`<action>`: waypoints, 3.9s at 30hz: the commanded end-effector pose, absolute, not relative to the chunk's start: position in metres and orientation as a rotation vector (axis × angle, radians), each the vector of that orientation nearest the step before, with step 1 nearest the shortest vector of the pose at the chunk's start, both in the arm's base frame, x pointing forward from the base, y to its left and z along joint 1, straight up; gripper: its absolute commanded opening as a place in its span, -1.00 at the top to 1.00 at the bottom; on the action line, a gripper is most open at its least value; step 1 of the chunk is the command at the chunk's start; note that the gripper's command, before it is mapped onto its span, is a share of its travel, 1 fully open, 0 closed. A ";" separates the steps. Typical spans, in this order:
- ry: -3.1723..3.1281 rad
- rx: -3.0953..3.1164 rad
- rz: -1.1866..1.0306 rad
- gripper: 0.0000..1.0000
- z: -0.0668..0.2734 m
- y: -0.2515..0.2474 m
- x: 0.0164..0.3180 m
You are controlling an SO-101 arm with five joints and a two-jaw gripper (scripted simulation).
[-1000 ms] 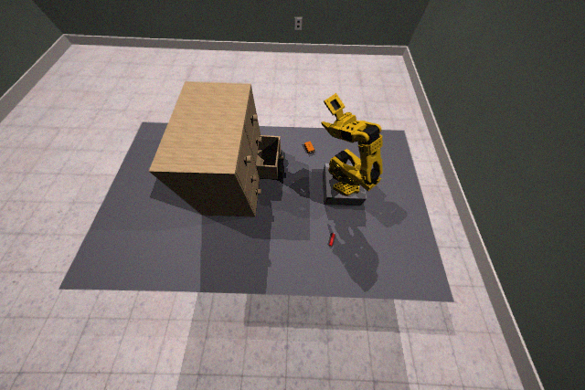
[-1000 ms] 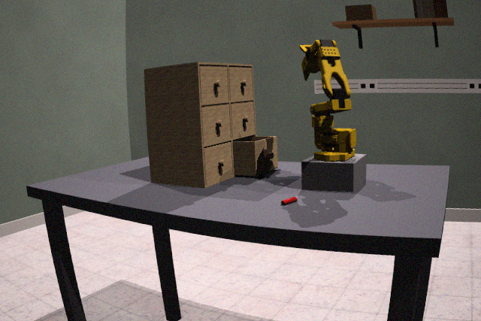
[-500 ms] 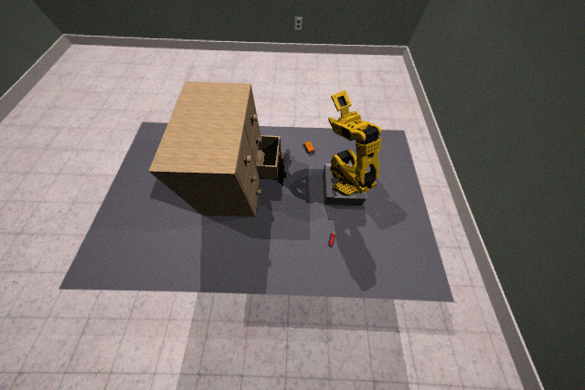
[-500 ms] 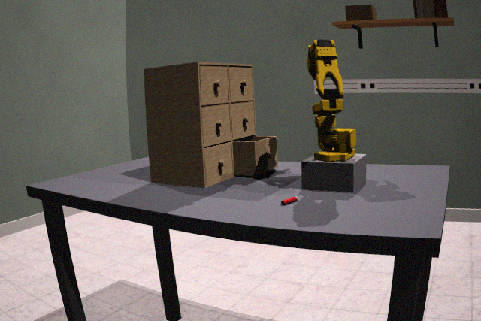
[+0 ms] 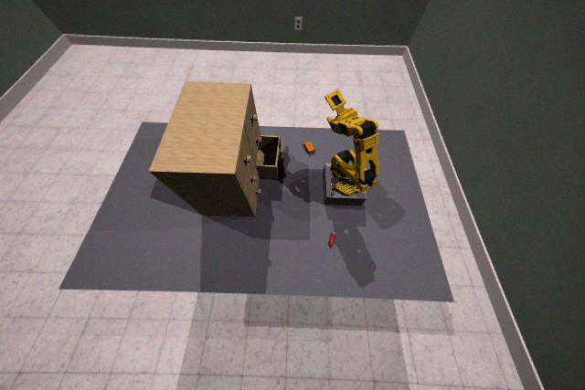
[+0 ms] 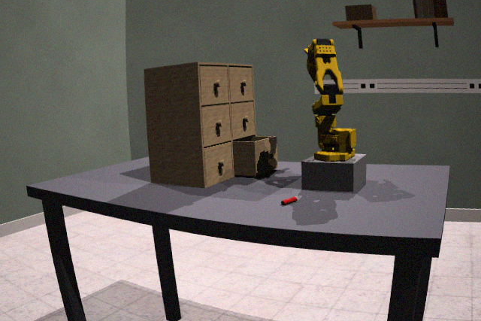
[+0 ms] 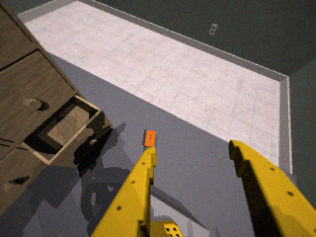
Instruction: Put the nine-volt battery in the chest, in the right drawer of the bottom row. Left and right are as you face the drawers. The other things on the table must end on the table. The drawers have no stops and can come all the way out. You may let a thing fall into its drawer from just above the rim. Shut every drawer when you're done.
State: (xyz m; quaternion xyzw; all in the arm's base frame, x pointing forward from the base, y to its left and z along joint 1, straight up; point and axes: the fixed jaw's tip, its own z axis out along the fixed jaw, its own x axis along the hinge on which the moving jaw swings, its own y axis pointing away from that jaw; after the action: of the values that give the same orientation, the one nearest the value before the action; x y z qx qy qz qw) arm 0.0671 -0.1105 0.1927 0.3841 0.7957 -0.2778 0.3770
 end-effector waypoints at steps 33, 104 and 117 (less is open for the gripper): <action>2.739 -0.093 -0.838 0.41 0.152 -0.156 0.084; 1.730 -2.621 0.003 0.41 -0.001 -0.187 0.088; 1.730 -2.621 0.003 0.41 -0.001 -0.187 0.088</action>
State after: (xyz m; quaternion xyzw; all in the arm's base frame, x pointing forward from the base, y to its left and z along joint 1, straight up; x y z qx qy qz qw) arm 0.0887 -0.1852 0.0001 -0.8341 0.5516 0.0015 0.0001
